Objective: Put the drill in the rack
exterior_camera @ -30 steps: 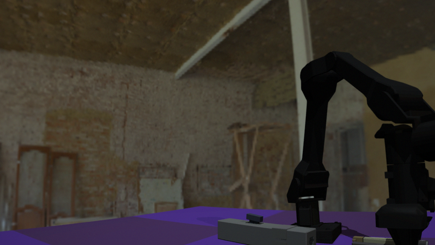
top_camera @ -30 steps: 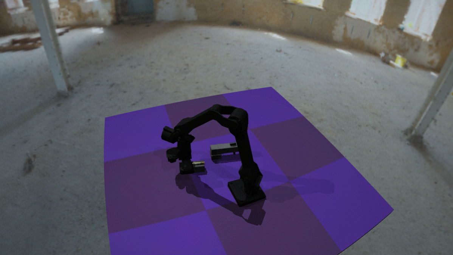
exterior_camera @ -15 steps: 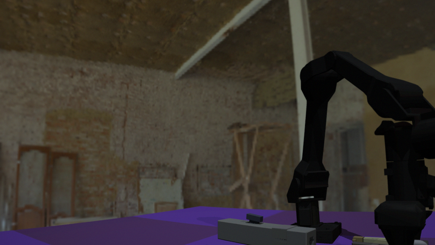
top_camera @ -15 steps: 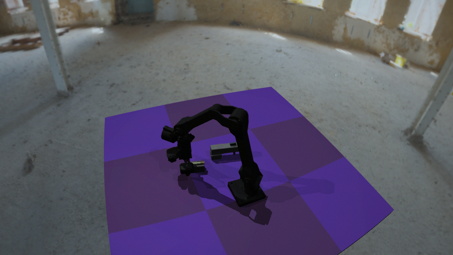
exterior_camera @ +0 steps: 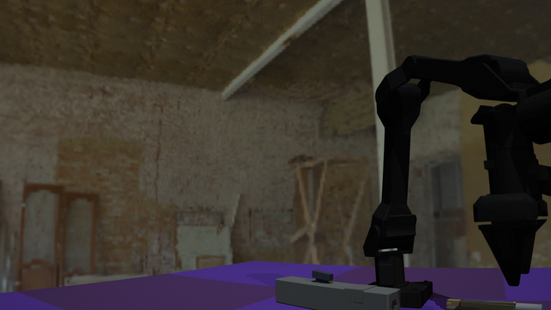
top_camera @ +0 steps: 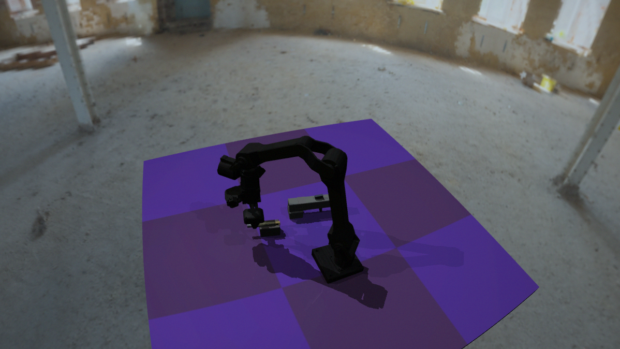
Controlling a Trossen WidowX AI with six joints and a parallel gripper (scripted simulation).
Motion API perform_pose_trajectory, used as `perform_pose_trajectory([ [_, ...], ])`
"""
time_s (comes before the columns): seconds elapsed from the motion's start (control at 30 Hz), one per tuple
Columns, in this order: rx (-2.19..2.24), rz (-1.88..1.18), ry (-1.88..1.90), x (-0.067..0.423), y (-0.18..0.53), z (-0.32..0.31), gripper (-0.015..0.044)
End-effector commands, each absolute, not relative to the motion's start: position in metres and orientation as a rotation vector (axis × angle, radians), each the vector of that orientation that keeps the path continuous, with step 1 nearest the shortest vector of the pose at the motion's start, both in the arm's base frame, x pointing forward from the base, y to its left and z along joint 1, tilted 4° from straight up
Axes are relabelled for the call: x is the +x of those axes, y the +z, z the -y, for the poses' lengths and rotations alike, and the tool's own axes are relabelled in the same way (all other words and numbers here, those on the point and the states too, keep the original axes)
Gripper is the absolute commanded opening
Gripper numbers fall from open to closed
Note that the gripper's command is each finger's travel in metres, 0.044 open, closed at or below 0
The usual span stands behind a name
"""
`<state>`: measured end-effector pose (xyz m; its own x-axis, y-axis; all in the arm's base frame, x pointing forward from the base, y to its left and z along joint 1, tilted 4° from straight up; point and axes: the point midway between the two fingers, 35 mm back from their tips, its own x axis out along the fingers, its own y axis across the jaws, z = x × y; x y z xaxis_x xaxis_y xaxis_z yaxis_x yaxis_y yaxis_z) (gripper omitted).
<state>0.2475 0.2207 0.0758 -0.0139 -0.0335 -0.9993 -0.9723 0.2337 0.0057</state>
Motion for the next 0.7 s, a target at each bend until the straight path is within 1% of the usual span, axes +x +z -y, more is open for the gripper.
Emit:
perform_pose_trajectory([
  [0.0,-1.055,-1.347,1.018,0.248,0.087,-0.220,0.0440],
  [0.1,-1.059,-1.338,1.060,0.240,0.078,-0.230,0.0440],
  [0.2,-1.076,-1.327,1.170,0.217,0.075,-0.256,0.0440],
  [0.47,-1.083,-1.317,1.570,0.118,0.068,-0.330,0.0440],
  [0.67,-1.026,-1.347,1.881,0.033,0.069,-0.369,0.0440],
])
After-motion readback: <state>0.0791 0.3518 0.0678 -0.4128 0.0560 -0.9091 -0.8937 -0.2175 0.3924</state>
